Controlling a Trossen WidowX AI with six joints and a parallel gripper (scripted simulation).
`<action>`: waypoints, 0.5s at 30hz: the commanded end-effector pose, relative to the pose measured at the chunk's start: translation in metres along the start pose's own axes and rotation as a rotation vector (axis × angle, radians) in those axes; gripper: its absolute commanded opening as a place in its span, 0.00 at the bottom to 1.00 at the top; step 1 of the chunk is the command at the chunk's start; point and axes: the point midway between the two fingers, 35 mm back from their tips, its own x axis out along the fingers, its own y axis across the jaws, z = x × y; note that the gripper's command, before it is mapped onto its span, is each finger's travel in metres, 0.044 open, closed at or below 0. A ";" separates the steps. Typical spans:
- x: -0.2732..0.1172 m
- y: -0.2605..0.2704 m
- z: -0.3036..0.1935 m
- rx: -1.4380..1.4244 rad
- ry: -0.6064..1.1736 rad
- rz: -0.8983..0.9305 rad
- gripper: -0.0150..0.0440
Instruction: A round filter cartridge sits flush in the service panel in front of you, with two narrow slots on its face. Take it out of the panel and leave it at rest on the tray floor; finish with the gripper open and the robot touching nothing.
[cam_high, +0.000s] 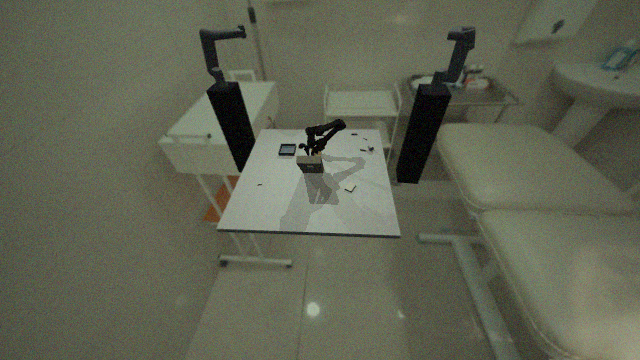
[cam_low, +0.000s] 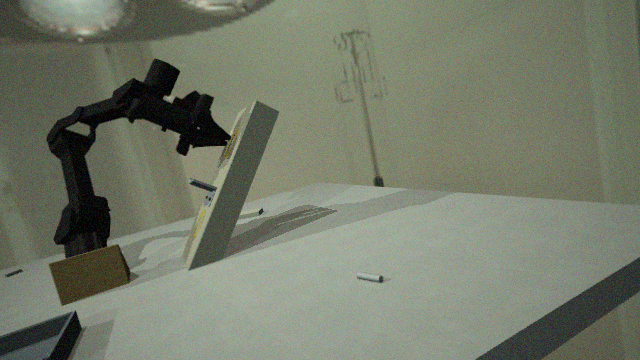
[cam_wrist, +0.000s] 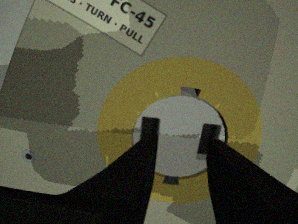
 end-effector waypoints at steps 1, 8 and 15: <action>0.004 0.001 -0.003 0.009 0.003 -0.001 0.45; 0.004 0.001 -0.005 0.009 0.003 -0.001 0.45; 0.004 0.000 -0.005 0.009 0.003 -0.001 0.45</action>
